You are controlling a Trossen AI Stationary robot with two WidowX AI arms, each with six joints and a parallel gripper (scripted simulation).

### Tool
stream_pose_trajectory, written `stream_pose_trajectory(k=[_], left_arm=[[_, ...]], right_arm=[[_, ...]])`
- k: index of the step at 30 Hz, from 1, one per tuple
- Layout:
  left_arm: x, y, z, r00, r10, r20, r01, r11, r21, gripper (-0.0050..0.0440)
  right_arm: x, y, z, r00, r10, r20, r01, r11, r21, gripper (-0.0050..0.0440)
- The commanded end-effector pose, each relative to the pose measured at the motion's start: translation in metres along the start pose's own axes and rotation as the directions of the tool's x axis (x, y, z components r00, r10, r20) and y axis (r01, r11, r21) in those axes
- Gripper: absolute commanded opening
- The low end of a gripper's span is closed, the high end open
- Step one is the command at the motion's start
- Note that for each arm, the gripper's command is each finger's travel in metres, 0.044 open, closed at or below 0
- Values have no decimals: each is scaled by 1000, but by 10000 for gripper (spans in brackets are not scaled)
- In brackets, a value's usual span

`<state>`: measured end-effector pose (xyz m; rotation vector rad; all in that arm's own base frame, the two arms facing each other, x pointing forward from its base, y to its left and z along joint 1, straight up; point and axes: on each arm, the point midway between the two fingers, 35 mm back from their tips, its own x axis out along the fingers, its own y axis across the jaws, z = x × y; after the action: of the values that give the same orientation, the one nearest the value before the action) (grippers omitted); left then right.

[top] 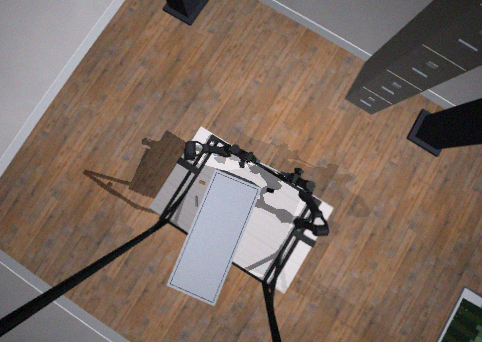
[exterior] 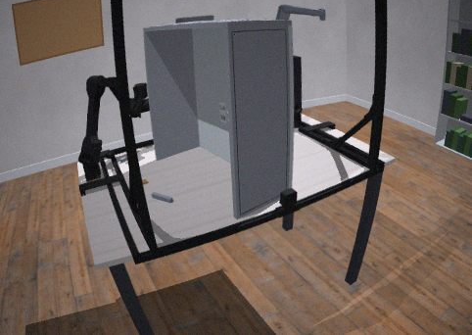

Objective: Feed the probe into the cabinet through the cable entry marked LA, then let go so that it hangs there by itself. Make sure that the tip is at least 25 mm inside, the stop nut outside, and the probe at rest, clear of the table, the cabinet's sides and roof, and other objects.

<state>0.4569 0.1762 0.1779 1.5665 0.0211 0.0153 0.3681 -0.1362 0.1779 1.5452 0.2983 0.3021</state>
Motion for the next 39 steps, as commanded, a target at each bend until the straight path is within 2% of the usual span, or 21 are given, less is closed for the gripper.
stream_pose_trajectory(k=[1, 9, 12, 14, 23, 31, 39], left_arm=[[0, 1, -1, 1000, 4, -4, -4, 1000, 4, 0], [0, 1, -1, 1000, 4, -4, -4, 1000, 4, 0], [0, 1, -1, 1000, 4, -4, -4, 1000, 4, 0], [0, 1, -1, 1000, 4, -4, -4, 1000, 4, 0], [0, 1, -1, 1000, 4, -4, -4, 1000, 4, 0], [0, 1, -1, 1000, 4, -4, -4, 1000, 4, 0], [0, 1, -1, 1000, 4, -4, -4, 1000, 4, 0]], right_arm=[[7, -1, 2, 1000, -1, 4, 1, 1000, 5, 440], [17, -1, 2, 1000, -2, 10, 1, 1000, 5, 440], [17, -1, 2, 1000, -2, 10, 1, 1000, 5, 368], [17, -1, 2, 1000, -2, 10, 1, 1000, 5, 368], [17, -1, 2, 1000, -2, 10, 1, 1000, 5, 152], [17, -1, 2, 1000, -2, 10, 1, 1000, 5, 125], [17, -1, 2, 1000, -2, 10, 1, 1000, 5, 72]])
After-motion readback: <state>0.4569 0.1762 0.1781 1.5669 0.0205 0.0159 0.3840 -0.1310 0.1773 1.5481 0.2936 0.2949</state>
